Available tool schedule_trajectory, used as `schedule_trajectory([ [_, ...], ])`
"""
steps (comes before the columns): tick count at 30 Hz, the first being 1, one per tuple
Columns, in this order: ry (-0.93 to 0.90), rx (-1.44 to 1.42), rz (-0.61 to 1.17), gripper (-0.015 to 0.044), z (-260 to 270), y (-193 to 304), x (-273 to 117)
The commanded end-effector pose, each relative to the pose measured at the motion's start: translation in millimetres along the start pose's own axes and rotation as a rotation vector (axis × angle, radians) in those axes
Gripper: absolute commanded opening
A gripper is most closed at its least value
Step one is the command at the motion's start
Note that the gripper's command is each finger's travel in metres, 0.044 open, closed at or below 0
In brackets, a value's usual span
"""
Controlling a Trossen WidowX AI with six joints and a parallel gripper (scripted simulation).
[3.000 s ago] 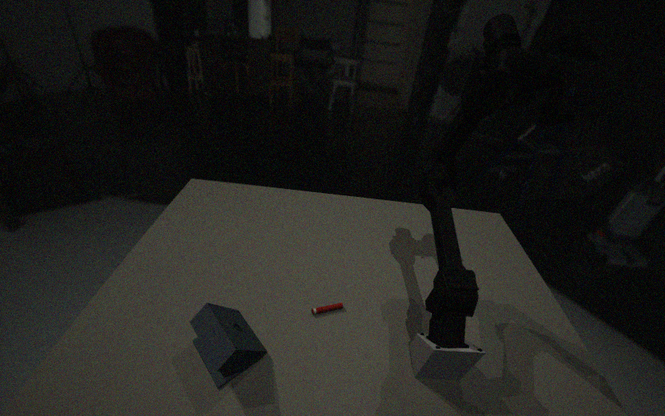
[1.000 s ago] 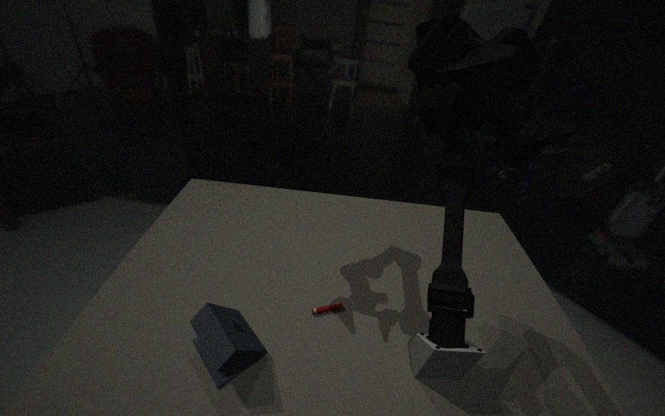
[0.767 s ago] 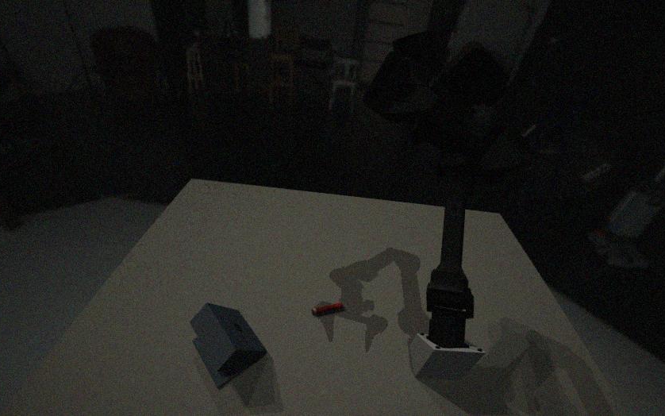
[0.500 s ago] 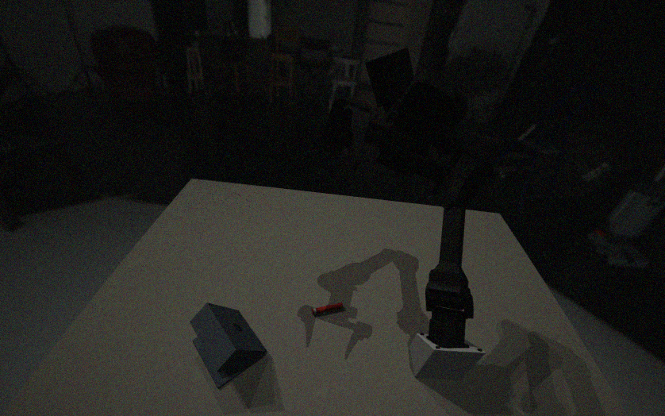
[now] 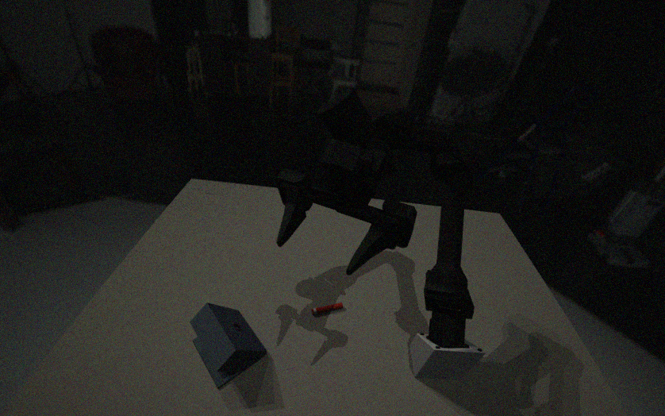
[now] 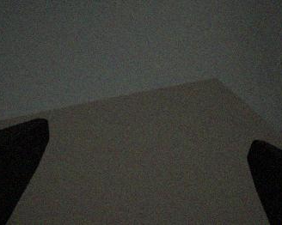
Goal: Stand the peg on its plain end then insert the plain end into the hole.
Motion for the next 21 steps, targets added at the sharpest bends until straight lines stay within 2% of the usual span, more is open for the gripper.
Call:
schedule_trajectory([
  [1, 0.042, 0.069, 0.095, 0.044, -12.9, 25.4, 7.3],
  [21, 0.289, 0.412, 0.62, 0.044, -64.1, 173.1, 7.5],
])
Point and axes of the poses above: the point midway between the two fingers, 35 mm back from their tips, its own x axis out along the fingers, its own z axis across the jaws, y = z × x, the point moved 1 cm from there along -x, back along the fingers, and after that the axes turned 2 degrees about -x, right-handed, at the moved point
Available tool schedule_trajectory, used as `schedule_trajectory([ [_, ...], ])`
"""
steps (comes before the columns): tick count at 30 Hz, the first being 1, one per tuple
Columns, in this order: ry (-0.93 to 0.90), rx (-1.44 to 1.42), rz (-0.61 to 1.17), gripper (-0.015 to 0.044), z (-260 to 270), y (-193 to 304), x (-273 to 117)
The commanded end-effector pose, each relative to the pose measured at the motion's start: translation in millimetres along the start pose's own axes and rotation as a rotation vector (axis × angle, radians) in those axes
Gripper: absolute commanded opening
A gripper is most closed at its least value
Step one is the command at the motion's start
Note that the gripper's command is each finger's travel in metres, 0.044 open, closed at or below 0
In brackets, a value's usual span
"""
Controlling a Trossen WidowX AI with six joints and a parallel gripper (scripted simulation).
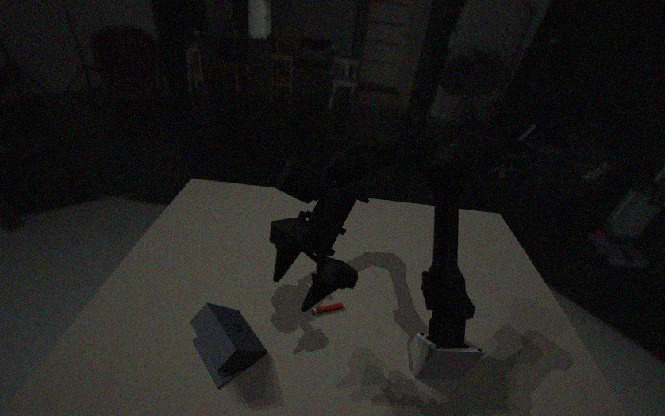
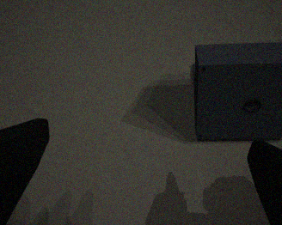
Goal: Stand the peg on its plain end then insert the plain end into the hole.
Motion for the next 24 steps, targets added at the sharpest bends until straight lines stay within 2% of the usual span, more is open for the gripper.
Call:
schedule_trajectory([
  [1, 0.045, 0.054, 0.099, 0.044, -12.9, 21.9, 12.2],
  [19, 0.293, 0.265, 0.592, 0.044, -67.5, 142.6, 41.3],
  [24, 0.313, 0.276, 0.632, 0.044, -70.7, 152.6, 41.5],
])
Point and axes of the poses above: the point midway between the two fingers, 35 mm back from their tips, its own x axis out along the fingers, its own z axis across the jaws, y = z × x, the point moved 1 cm from there along -x, back along the fingers, and after that the axes turned 2 degrees about -x, right-handed, at the moved point
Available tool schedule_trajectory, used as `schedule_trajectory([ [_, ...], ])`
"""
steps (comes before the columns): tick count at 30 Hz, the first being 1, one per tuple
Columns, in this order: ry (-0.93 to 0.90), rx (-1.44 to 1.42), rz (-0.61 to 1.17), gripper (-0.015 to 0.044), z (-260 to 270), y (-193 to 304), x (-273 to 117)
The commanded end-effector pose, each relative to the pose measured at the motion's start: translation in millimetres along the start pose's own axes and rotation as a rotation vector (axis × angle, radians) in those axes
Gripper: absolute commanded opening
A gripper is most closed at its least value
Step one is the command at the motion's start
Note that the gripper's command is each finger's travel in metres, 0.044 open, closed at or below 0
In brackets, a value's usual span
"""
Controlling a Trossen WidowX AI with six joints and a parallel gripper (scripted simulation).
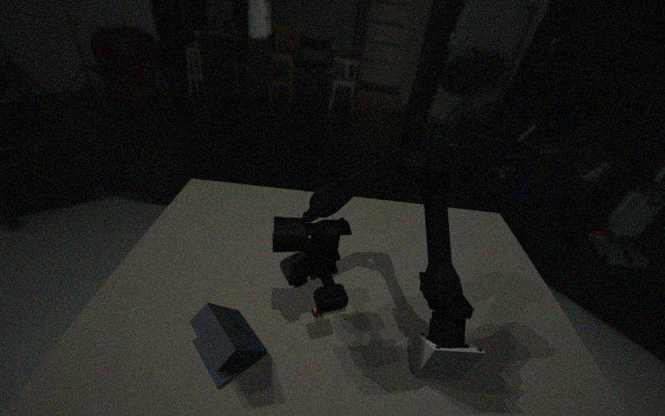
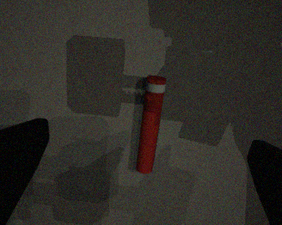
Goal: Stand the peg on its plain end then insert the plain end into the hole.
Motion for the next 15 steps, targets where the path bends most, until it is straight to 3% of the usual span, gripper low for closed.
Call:
schedule_trajectory([
  [1, 0.015, 0.004, 0.018, 0.044, -1.7, 2.9, 2.8],
  [15, 0.012, 0.004, 0.016, 0.044, -2.0, 1.0, 24.6],
])
Point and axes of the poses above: the point midway between the two fingers, 35 mm back from their tips, its own x axis out along the fingers, its own z axis across the jaws, y = z × x, the point moved 1 cm from there along -x, back along the fingers, and after that the axes turned 2 degrees about -x, right-handed, at the moved point
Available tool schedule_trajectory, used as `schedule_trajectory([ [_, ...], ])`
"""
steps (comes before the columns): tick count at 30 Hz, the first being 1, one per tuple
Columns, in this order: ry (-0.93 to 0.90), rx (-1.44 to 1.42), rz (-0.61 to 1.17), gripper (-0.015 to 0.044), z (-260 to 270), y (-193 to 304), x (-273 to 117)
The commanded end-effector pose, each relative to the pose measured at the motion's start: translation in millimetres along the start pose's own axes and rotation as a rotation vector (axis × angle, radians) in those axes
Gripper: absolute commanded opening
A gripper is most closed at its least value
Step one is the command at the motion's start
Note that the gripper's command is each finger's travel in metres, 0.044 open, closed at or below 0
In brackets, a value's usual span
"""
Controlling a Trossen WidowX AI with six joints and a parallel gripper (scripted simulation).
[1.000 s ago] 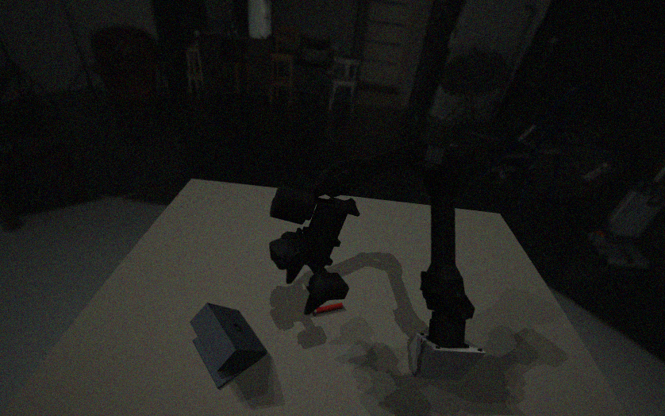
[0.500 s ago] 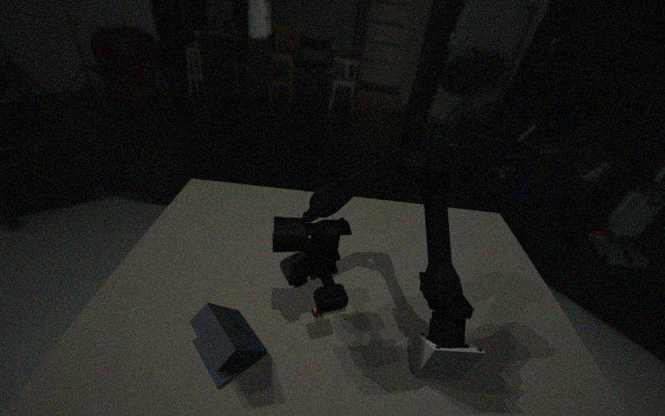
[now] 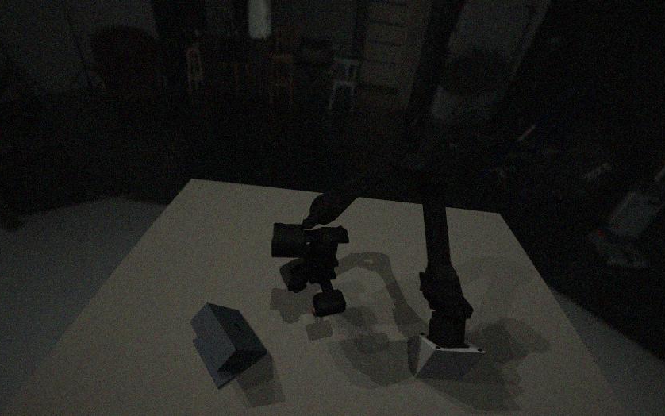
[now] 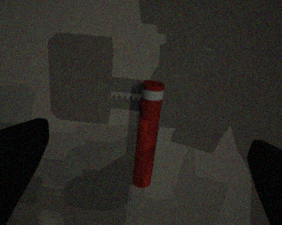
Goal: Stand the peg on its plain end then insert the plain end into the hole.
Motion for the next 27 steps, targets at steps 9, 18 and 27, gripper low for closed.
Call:
schedule_trajectory([
  [9, 0.004, -0.004, 0.004, 0.044, -0.4, 0.2, 19.5],
  [18, 0.005, -0.003, 0.004, 0.044, -0.7, 0.7, 33.9],
  [27, 0.007, -0.003, 0.005, 0.044, -1.0, 2.2, 48.0],
])
Point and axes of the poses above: the point midway between the two fingers, 35 mm back from their tips, its own x axis out along the fingers, its own z axis across the jaws, y = z × x, the point moved 1 cm from there along -x, back along the fingers, and after that the axes turned 2 degrees about -x, right-handed, at the moved point
